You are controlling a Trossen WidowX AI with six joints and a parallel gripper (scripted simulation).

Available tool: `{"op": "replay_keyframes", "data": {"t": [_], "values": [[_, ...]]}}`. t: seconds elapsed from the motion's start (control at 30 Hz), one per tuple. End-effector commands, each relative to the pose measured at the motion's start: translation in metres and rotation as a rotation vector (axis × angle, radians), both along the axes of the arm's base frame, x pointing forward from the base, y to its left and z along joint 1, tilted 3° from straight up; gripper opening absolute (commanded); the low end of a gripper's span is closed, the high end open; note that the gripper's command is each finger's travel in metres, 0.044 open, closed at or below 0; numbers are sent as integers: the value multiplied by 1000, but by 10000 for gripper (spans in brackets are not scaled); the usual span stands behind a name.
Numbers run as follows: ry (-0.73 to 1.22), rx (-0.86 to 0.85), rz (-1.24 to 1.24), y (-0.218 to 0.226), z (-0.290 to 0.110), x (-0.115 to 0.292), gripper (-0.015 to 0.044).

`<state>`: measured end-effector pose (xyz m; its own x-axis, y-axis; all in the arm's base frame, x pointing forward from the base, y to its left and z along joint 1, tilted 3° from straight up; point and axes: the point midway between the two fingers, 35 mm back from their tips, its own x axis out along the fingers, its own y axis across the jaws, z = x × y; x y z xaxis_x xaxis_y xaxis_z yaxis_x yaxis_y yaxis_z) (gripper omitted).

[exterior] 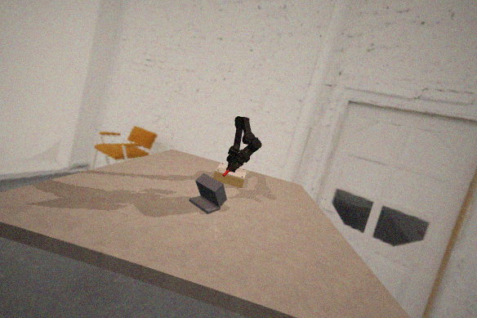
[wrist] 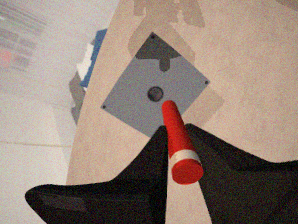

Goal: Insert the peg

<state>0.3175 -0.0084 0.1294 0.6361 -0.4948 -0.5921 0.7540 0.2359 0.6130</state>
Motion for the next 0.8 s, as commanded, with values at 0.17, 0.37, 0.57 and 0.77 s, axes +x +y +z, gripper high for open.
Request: {"op": "replay_keyframes", "data": {"t": [0.17, 0.37, 0.57, 0.77], "values": [[-5, -18, 14, -2, -7, 6, 0], [-13, -26, 24, -4, -10, 12, 0], [-21, -35, 33, -5, -14, 17, 0], [-29, -45, 42, -7, -18, 23, 0]]}}
